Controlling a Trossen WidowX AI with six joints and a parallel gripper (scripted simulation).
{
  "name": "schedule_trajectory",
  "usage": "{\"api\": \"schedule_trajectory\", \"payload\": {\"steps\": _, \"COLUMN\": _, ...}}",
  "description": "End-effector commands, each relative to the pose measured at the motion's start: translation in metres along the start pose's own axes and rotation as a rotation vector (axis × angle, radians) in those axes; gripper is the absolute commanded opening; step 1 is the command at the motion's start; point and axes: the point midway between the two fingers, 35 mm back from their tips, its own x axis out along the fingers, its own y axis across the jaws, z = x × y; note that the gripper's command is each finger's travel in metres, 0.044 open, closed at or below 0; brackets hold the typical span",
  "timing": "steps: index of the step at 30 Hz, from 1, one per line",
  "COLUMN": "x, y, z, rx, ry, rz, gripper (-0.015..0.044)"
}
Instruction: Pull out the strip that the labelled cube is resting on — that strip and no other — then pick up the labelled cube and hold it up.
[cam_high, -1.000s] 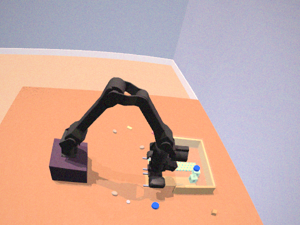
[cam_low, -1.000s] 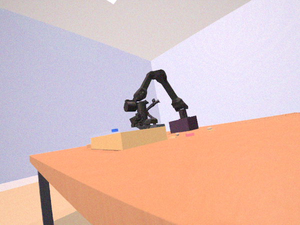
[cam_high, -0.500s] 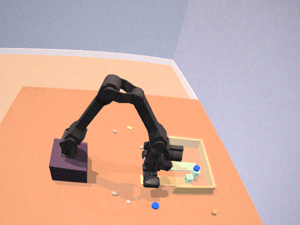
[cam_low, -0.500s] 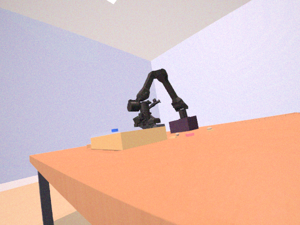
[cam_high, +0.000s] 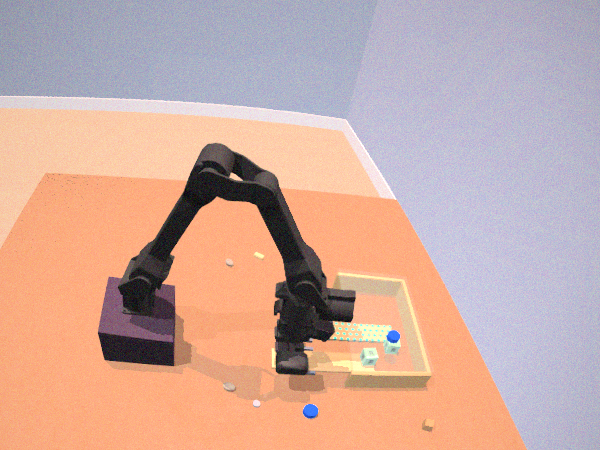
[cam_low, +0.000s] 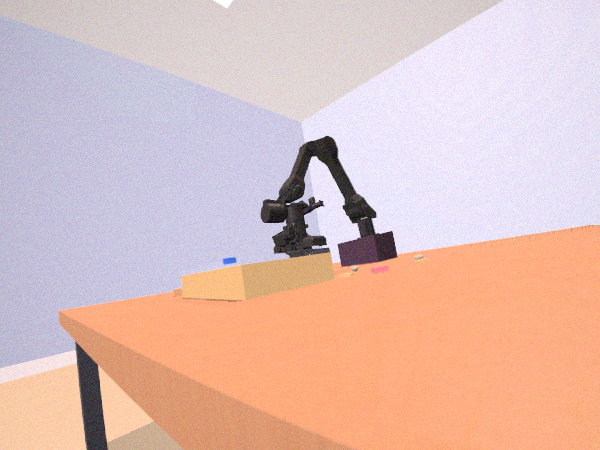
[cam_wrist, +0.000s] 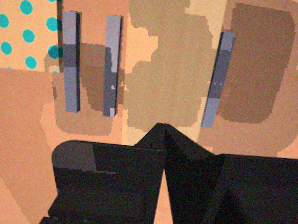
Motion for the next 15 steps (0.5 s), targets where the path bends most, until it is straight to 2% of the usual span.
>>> {"api": "schedule_trajectory", "payload": {"steps": 1, "x": 0.005, "y": 0.001, "z": -0.013, "rx": -0.006, "ry": 0.025, "rz": 0.003, "gripper": 0.0000}}
{"api": "schedule_trajectory", "payload": {"steps": 15, "x": 0.005, "y": 0.001, "z": -0.035, "rx": -0.006, "ry": 0.028, "rz": 0.003, "gripper": 0.0000}}
